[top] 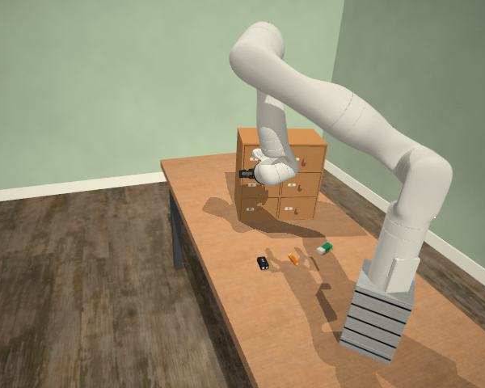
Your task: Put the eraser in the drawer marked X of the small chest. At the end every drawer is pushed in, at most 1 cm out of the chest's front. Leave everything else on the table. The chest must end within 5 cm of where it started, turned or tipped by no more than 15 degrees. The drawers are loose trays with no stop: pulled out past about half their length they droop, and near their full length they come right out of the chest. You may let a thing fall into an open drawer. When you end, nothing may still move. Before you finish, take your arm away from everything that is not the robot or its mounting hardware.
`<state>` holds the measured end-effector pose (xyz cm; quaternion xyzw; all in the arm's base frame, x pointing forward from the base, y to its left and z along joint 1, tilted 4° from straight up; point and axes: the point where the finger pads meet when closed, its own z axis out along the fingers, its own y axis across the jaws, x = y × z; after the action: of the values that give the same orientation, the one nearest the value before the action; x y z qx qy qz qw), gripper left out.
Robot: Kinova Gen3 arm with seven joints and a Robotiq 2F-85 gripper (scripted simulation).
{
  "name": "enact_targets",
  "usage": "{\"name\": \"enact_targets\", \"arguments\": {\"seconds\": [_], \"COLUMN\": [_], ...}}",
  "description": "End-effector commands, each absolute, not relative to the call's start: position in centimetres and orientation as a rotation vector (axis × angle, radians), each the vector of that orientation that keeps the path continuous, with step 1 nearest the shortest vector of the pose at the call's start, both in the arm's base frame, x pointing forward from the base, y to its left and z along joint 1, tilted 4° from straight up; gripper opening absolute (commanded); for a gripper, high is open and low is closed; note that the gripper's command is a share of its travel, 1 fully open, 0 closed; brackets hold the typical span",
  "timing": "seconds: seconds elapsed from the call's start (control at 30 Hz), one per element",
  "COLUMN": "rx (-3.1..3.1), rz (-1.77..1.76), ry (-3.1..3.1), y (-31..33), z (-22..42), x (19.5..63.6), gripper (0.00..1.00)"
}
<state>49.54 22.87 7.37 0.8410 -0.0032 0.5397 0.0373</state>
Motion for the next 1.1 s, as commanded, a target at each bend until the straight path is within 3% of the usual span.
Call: {"name": "enact_targets", "arguments": {"seconds": [0.0, 1.07], "rx": [2.604, 2.821], "rz": [1.647, 1.248], "ry": [-0.031, -0.044], "y": [23.2, 23.4], "z": [8.3, 10.6], "x": [49.6, 47.5], "gripper": [1.0, 1.0]}}
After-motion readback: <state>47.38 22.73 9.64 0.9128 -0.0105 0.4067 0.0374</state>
